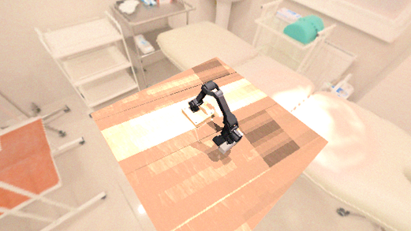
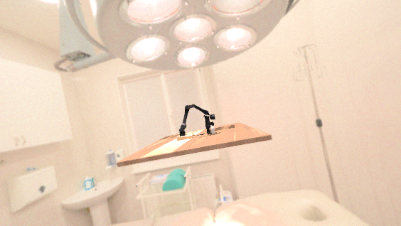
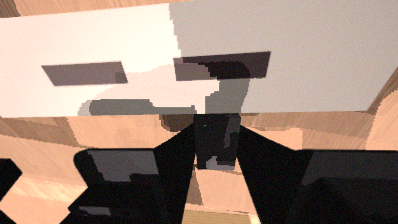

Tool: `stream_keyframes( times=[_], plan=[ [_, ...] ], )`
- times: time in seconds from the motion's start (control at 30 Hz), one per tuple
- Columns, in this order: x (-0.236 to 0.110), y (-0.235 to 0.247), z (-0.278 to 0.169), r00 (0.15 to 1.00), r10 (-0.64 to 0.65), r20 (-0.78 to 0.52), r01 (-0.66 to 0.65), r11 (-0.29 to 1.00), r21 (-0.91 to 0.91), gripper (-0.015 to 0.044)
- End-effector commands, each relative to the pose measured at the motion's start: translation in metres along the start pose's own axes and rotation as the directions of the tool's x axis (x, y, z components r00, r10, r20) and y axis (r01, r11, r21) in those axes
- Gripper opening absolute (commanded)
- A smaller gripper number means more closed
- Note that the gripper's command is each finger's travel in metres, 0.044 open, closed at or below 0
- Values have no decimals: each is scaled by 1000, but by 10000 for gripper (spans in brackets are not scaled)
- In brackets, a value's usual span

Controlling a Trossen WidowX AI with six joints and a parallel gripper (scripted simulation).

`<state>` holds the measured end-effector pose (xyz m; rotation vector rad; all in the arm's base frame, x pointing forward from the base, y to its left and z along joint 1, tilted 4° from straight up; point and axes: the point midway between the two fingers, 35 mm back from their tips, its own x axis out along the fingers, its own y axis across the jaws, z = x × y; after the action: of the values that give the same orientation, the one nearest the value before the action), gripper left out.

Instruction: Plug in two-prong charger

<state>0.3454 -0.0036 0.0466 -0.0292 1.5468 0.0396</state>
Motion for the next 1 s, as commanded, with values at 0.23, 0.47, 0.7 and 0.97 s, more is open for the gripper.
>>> stream_keyframes(
  times=[0.23, 0.47, 0.7, 0.97],
  plan=[
    [-1, -1, 6, 1000, -5, 9, 5, 1000, -2, 0],
    [-2, -1, 9, 1000, -5, 9, 5, 1000, -2, 0],
    [-2, -1, 12, 1000, -5, 9, 5, 1000, -2, 0],
    [-1, -1, 15, 1000, -5, 9, 5, 1000, -2, 0]
  ],
)
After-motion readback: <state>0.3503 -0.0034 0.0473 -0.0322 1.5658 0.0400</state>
